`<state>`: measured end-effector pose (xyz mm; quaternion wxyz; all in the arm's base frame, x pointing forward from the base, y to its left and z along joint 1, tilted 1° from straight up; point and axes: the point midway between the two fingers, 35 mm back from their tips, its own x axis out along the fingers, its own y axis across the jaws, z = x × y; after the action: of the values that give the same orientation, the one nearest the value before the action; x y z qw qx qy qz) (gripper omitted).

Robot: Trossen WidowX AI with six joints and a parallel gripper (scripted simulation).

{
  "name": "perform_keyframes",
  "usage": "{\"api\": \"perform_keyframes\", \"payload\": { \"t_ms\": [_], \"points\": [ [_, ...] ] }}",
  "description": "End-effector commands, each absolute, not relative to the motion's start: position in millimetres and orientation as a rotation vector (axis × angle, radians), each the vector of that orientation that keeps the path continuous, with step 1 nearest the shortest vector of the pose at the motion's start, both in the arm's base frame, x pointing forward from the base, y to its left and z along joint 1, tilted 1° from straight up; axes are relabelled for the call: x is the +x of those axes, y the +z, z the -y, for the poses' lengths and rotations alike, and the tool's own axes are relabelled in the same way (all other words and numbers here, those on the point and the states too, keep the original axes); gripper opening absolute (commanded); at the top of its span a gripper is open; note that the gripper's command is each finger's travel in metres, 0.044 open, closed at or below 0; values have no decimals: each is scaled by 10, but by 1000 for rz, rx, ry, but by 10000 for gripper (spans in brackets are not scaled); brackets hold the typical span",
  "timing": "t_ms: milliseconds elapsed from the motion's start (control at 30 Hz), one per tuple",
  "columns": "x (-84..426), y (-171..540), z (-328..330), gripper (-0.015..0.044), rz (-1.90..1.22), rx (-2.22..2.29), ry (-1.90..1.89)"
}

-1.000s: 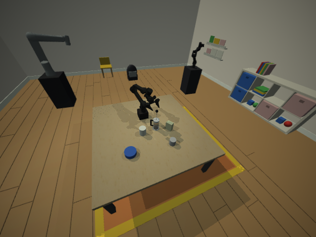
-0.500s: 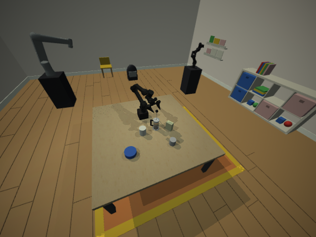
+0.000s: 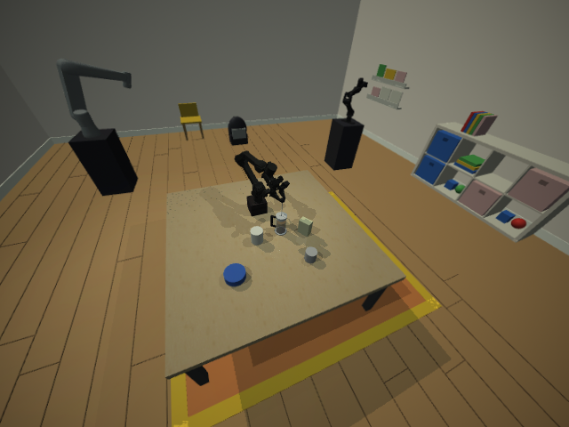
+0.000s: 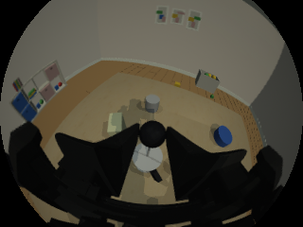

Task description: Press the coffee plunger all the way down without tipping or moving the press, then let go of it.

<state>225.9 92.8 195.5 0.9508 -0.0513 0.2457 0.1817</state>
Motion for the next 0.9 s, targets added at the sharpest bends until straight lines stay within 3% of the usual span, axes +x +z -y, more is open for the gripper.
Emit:
{"api": "perform_keyframes", "payload": {
  "t_ms": [0,867],
  "points": [
    [2260,1953,-930,130,-499,-106,371],
    [2326,1657,-954,130,-498,-106,371]
  ]
}}
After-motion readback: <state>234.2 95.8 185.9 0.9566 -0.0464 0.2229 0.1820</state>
